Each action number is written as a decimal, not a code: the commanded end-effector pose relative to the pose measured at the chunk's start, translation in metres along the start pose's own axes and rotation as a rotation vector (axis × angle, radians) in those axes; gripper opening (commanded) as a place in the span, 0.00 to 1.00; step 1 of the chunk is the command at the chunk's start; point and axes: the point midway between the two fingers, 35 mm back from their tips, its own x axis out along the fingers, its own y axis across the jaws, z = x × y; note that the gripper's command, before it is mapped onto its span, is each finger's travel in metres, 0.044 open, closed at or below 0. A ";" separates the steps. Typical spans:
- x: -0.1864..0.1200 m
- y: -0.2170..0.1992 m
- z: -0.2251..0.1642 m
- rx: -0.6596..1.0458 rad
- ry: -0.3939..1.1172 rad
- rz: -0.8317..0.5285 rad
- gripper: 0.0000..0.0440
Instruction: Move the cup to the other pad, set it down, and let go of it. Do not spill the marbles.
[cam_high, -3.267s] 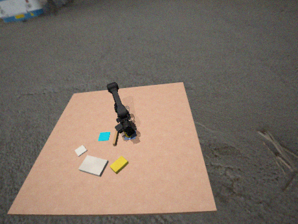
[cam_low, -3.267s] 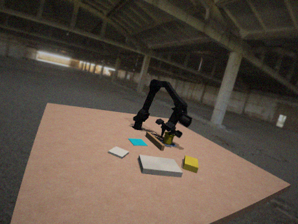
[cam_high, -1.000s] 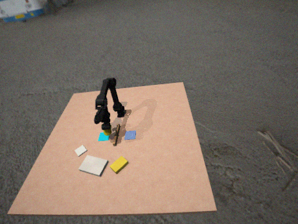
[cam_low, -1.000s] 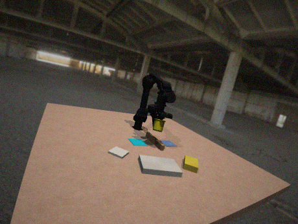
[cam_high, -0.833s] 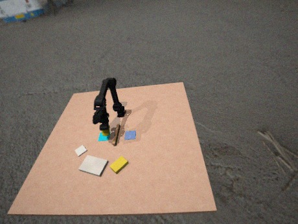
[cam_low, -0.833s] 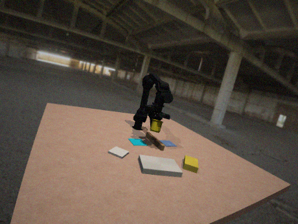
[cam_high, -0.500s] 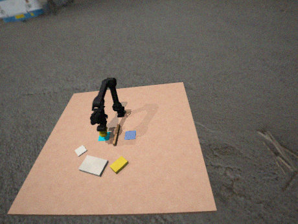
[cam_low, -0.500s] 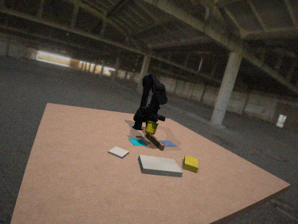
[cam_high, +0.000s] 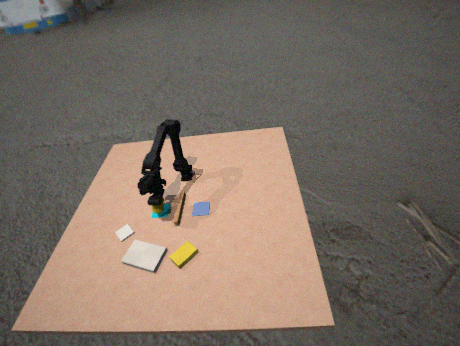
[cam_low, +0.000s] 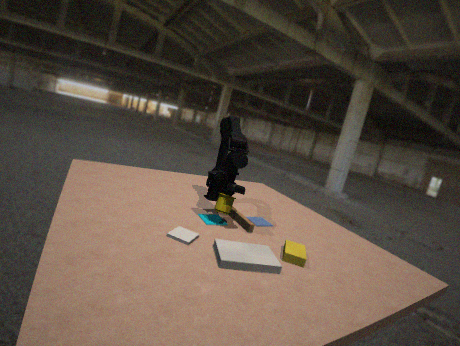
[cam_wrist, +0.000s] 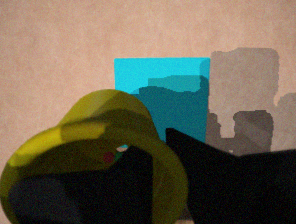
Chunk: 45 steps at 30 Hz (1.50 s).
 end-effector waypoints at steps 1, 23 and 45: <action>0.009 -0.008 0.001 0.009 -0.006 -0.011 0.03; 0.021 -0.025 0.011 0.087 -0.022 0.050 0.39; -0.023 -0.034 0.019 0.146 -0.032 0.178 0.61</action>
